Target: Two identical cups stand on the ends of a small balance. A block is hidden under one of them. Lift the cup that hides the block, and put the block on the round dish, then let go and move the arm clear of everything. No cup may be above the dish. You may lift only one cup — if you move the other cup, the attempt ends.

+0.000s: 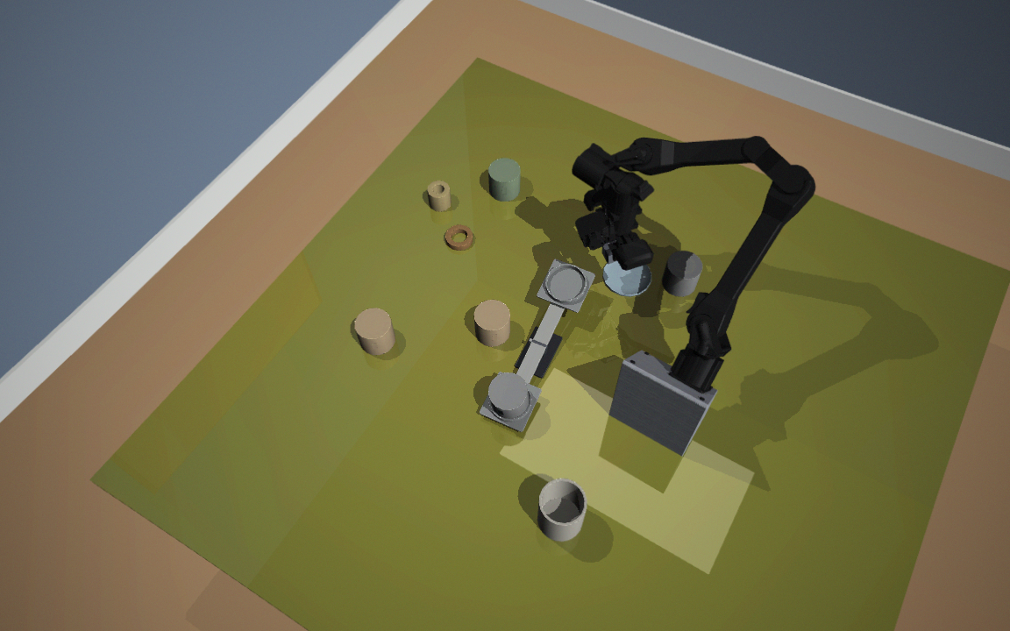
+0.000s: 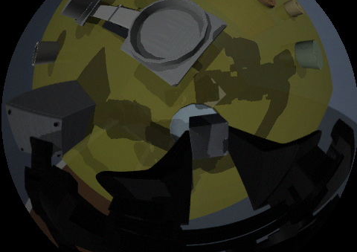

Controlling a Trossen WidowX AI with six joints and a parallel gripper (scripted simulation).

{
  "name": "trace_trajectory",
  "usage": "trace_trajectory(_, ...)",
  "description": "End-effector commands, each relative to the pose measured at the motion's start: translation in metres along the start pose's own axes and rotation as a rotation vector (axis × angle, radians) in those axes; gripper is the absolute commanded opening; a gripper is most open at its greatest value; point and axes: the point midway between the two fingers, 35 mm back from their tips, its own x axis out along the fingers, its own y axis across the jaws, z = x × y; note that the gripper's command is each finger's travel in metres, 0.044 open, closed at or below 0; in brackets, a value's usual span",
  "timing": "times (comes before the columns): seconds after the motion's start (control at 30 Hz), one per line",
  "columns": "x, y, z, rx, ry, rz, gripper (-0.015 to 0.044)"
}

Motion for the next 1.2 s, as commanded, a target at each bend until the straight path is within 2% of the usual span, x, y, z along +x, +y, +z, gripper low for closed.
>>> trace_trajectory(0.0, 0.013, 0.003, -0.027, -0.007, 0.021, -0.014, 0.0)
trace_trajectory(0.1, 0.019, 0.006, -0.042, -0.008, 0.037, -0.021, 0.0)
trace_trajectory(0.3, 0.027, 0.005, -0.043, -0.007, 0.037, -0.021, 0.0)
trace_trajectory(0.57, 0.06, 0.005, -0.045, -0.008, 0.04, -0.023, 0.0)
trace_trajectory(1.17, 0.08, 0.004, -0.046, -0.008, 0.041, -0.024, 0.0)
